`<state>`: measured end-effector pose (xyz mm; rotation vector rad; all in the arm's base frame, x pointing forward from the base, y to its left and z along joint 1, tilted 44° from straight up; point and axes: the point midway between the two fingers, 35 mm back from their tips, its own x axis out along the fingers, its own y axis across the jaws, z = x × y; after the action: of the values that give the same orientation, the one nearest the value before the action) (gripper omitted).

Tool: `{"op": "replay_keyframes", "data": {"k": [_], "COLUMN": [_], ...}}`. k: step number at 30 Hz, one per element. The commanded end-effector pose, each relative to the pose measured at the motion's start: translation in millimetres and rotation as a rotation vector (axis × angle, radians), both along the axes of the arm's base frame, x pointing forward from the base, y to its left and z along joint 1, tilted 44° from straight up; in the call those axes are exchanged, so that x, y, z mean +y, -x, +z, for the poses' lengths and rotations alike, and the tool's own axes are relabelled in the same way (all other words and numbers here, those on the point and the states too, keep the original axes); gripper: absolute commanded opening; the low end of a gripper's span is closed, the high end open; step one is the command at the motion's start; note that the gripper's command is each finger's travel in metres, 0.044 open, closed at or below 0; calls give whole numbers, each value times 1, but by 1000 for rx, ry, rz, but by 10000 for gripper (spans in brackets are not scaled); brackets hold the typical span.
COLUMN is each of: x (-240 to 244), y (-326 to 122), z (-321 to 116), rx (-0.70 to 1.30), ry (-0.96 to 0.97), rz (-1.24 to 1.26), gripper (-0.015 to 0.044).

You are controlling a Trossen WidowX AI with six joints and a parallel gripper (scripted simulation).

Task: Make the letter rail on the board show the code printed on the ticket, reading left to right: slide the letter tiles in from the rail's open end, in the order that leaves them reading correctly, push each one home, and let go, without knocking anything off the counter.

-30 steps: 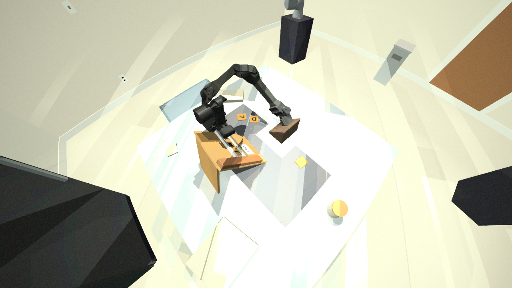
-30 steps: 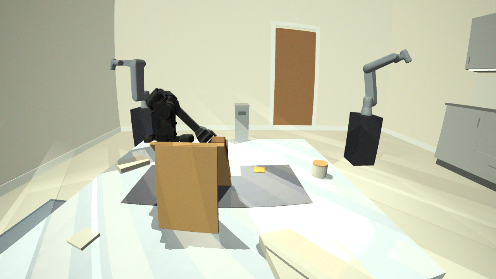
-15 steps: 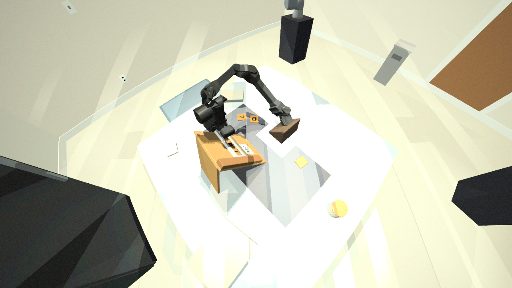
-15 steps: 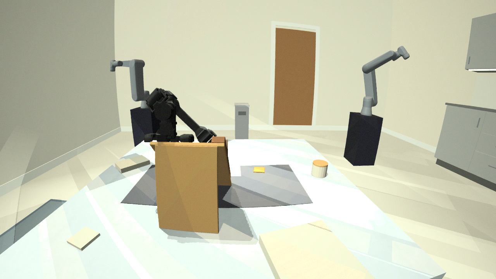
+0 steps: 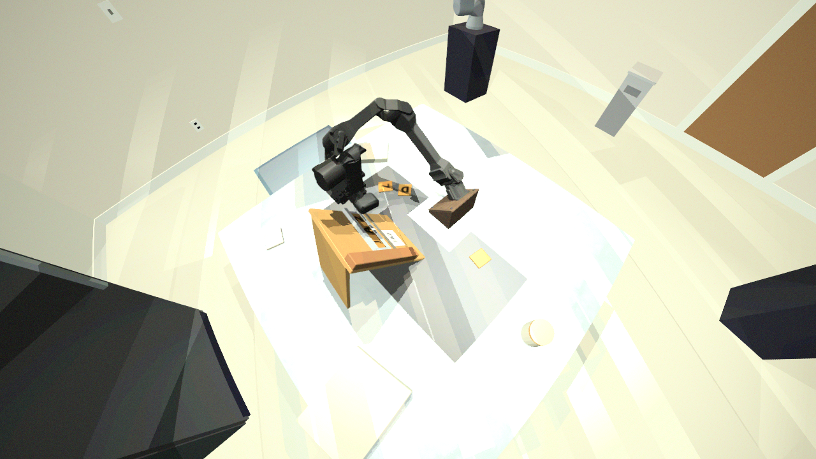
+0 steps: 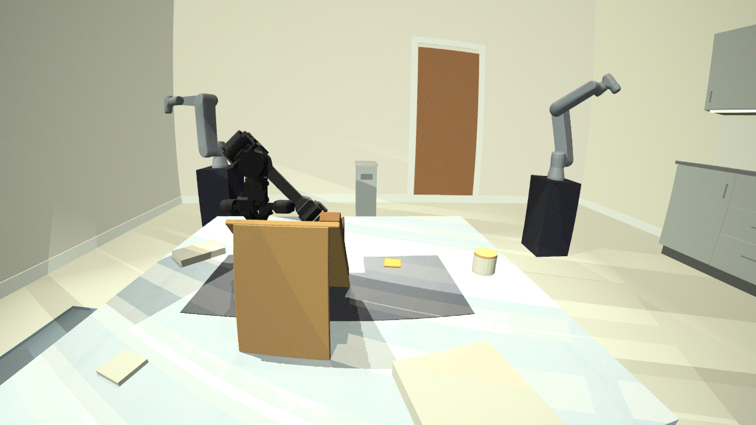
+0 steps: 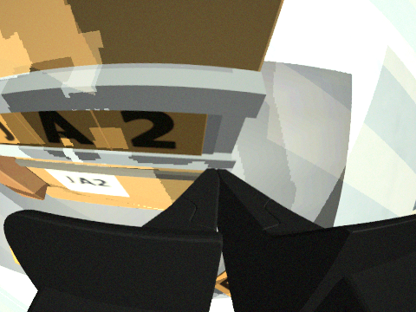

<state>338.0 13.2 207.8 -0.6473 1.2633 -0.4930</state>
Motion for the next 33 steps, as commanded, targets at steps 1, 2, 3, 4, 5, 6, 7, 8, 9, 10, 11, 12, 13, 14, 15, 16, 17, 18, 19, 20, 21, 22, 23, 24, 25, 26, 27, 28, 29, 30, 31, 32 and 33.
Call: {"op": "replay_keyframes", "data": {"k": [1, 2, 3, 4, 5, 6, 7, 8, 9, 10, 11, 12, 13, 14, 15, 16, 17, 18, 19, 20, 21, 22, 23, 24, 25, 26, 27, 28, 29, 30, 31, 32, 33], "x": [2, 2, 2, 3, 9, 19, 30, 41, 52, 63, 73, 82, 91, 100, 108, 116, 124, 131, 137, 142, 145, 145, 145, 145, 145, 145, 145, 145, 145, 145, 145, 145, 145], "y": [5, 5, 5, 3, 5, 9, 14, 19, 25, 31, 38, 45, 52, 59, 67, 75, 83, 91, 99, 106, 110, 111, 111, 111, 111, 111, 111, 111, 111, 111, 111, 111, 111], "z": [1, 1, 1, 1, 2, 2, 2, 2, 2, 2, 2, 2, 2, 2, 2, 2, 1, 1, 1, 0, 0, 0, 0, 0, 0, 0, 0, 0, 0, 0, 0, 0, 0], "rx": [3, 3, 3, -5, -17, -39, -66, -95, -125, -155, -186, -217, -249, -281, -314, -347, -380, -413, -446, -472, -488, -493, -493, -493, -493, -493, -493, -493, -493, -493, -493, -493, -493], "ry": [-4, -4, -4, 1, 7, 15, 24, 32, 38, 43, 46, 47, 46, 44, 40, 34, 26, 16, 5, -6, -13, -15, -15, -15, -15, -15, -15, -15, -15, -15, -15, -15, -15], "rz": [-3, -3, -3, 6, 19, 41, 69, 98, 126, 156, 185, 215, 245, 276, 306, 337, 368, 399, 431, 456, 471, 476, 476, 476, 476, 476, 476, 476, 476, 476, 476, 476, 476], "gripper": [0, 0, 0, 26, 53, 79, 105, 131, 157, 184, 210, 236, 262, 289, 315, 341, 368, 394, 420, 440, 440, 440, 440, 440, 440, 440, 440, 440, 440, 440, 440, 440, 440]}}
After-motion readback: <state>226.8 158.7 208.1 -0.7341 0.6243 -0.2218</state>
